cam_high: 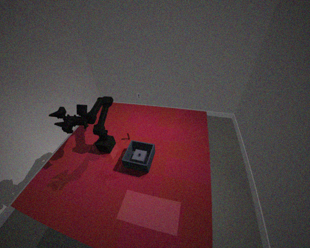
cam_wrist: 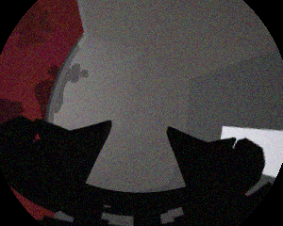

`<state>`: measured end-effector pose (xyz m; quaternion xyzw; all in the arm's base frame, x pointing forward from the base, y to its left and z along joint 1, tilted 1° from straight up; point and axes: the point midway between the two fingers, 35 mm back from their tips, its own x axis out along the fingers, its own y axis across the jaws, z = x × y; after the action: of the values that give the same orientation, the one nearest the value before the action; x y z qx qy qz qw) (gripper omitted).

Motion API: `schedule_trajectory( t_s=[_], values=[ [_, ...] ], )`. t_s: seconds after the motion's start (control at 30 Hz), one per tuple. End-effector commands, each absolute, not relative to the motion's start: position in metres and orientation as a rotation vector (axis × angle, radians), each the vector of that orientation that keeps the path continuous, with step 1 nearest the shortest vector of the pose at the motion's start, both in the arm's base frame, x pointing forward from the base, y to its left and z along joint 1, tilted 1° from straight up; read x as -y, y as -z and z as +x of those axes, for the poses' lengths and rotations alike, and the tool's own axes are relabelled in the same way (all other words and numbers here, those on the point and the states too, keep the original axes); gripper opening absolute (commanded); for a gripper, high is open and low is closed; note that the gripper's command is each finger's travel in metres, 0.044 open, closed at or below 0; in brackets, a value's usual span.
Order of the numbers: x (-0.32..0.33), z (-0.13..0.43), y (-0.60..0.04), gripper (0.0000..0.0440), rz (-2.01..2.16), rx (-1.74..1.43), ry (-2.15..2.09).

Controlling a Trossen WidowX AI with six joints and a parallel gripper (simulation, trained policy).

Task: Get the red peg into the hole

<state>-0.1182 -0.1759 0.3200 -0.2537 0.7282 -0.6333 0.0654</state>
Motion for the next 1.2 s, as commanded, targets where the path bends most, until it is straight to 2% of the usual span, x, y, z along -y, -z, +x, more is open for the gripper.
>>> schedule_trajectory(
  t_s=[0.0,0.13,0.67,1.17],
  values=[
    [0.178,-0.116,-0.32,0.0413,-0.776,-2.166,1.917],
    [0.197,-0.1,-0.318,0.0435,-0.836,-2.015,1.901],
    [0.261,-0.006,-0.29,0.044,-0.886,-1.471,1.671],
    [0.266,0.106,-0.248,0.044,-0.715,-1.131,1.333]
  ],
)
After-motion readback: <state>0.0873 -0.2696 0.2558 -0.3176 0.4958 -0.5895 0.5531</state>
